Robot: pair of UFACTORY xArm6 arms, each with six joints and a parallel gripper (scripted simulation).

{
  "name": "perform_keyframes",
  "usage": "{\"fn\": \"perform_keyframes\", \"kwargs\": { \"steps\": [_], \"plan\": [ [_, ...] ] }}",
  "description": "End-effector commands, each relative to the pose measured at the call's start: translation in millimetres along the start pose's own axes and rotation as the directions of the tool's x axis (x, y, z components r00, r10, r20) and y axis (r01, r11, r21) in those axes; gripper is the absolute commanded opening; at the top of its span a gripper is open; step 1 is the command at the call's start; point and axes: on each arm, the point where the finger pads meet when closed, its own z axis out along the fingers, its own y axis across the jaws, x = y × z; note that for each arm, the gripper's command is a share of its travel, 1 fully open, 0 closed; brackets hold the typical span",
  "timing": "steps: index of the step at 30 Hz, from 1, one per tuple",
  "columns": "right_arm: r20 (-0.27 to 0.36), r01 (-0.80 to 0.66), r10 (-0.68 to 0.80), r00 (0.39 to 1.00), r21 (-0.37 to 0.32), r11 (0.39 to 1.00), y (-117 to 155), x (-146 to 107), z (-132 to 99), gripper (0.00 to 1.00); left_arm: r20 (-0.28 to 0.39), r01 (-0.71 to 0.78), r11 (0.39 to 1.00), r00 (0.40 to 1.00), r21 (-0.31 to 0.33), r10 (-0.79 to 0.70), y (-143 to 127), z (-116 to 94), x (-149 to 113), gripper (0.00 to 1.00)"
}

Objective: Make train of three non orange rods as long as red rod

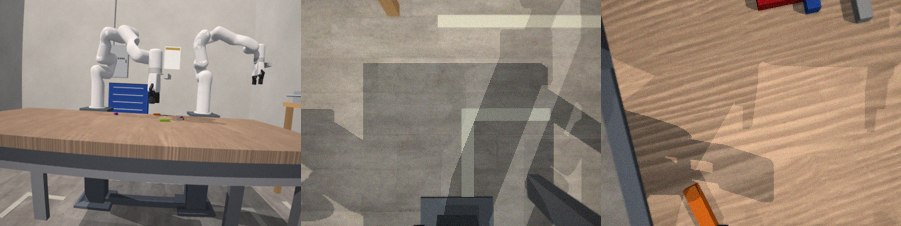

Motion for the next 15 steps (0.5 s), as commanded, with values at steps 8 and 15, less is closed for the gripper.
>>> {"fn": "perform_keyframes", "kwargs": {
  "steps": [8,15],
  "plan": [
    [0.012,-0.343,0.343,0.939,-0.012,0.939,4,59,0,1.00,-0.005,0.000,1.000,1.000,0.000,0.000,0,-2,1,1.00],
    [0.010,-0.487,0.487,0.873,-0.013,0.873,3,82,2,1.00,-0.005,0.000,1.000,1.000,0.000,0.000,0,-2,1,1.00]
  ]
}}
